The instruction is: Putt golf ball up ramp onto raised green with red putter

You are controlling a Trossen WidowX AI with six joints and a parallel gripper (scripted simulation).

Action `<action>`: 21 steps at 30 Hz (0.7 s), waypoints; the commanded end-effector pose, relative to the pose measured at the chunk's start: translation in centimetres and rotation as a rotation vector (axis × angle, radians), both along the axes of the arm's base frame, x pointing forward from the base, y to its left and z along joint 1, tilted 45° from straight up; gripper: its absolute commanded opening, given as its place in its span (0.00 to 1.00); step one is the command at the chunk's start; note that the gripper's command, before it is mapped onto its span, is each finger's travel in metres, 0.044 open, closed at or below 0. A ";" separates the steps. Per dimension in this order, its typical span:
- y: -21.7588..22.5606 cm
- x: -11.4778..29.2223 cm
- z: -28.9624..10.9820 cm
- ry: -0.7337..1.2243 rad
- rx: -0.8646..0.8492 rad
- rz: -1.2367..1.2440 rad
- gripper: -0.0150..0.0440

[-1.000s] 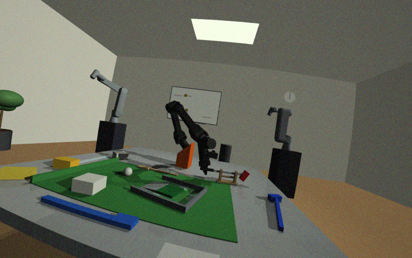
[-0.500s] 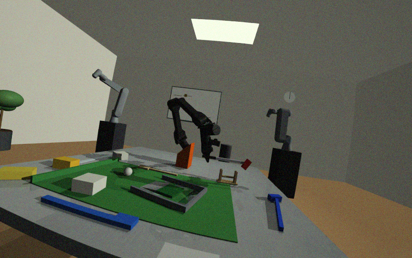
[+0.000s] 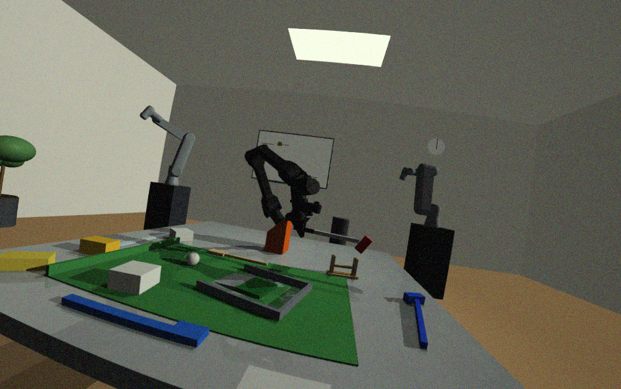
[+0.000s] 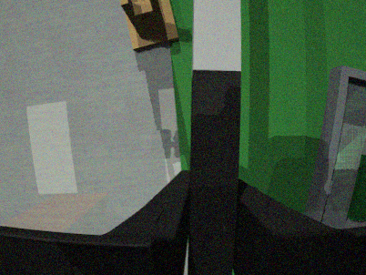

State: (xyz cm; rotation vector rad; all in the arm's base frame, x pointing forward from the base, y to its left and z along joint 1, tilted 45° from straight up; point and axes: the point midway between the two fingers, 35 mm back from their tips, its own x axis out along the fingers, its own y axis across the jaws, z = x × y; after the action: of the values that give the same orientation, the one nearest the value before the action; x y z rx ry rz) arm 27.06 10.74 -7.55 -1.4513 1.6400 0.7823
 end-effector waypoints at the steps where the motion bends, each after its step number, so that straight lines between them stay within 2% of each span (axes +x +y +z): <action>1: -1.3 0.8 2.2 -0.078 -0.004 -0.096 0.25; 21: -10.3 1.6 12.0 -0.453 -0.078 -0.628 0.25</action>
State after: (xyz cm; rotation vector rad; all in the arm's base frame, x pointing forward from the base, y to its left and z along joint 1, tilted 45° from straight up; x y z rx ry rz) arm 28.79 1.61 2.96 -1.0262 1.6511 0.1169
